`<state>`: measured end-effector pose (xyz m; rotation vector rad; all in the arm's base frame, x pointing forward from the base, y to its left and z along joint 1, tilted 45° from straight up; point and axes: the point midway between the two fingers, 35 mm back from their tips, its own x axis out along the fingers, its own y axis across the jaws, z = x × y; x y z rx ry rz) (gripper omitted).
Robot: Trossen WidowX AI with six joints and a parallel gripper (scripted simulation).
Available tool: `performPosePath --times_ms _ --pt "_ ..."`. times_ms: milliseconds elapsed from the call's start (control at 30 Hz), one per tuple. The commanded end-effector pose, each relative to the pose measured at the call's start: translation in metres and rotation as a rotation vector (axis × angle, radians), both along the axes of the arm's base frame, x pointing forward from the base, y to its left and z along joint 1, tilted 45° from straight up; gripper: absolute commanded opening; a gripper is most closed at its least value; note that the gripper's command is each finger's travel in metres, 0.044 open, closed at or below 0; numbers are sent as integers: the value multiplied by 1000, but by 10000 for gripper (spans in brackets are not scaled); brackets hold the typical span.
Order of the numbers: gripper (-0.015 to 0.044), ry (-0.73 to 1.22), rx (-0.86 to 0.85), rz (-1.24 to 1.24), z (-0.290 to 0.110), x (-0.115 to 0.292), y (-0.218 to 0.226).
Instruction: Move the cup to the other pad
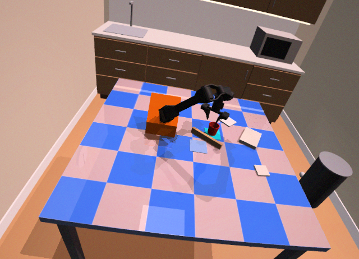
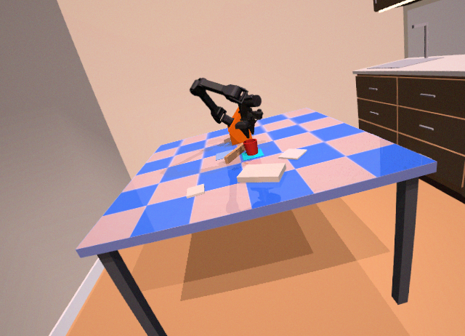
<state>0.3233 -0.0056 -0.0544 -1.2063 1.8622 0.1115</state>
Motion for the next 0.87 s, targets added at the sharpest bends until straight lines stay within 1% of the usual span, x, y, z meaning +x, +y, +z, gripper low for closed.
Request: performPosePath --times_ms 0,67,500,833 --pt "390 0 0 2 1 1 1" --pt "440 0 1 1 4 2 5" --pt "440 -5 7 -3 43 9 42" --pt "440 -4 3 5 43 10 42"
